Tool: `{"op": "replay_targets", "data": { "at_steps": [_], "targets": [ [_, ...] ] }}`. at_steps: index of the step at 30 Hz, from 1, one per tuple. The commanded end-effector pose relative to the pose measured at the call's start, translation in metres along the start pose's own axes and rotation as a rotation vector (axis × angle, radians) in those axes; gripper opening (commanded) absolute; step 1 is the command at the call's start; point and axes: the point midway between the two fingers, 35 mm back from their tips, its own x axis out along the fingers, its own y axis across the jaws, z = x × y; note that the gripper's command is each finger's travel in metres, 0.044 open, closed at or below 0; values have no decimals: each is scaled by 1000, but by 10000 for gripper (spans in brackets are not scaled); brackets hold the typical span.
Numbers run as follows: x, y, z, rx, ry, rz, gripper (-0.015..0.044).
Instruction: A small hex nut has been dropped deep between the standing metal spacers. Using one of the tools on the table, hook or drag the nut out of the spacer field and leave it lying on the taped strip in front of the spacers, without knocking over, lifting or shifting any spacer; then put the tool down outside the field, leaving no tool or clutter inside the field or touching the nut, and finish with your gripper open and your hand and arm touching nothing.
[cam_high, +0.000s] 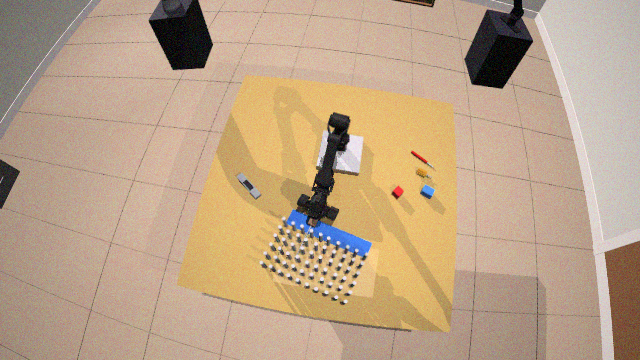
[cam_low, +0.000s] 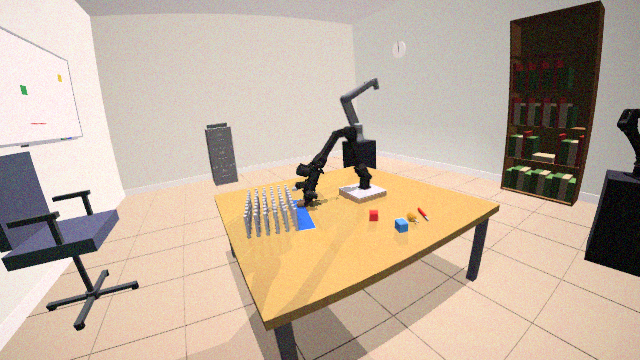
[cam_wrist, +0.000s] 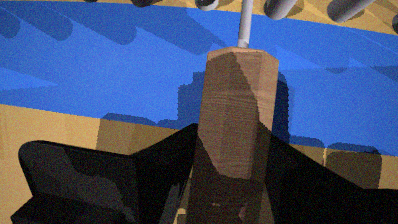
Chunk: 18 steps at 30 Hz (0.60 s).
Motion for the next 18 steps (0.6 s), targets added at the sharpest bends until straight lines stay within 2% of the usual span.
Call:
{"op": "replay_targets", "data": {
  "at_steps": [1, 18],
  "targets": [
    [-2, 1, -2, 0, -2, 5, 0],
    [-5, 0, -11, 1, -1, 4, 0]
  ]
}}
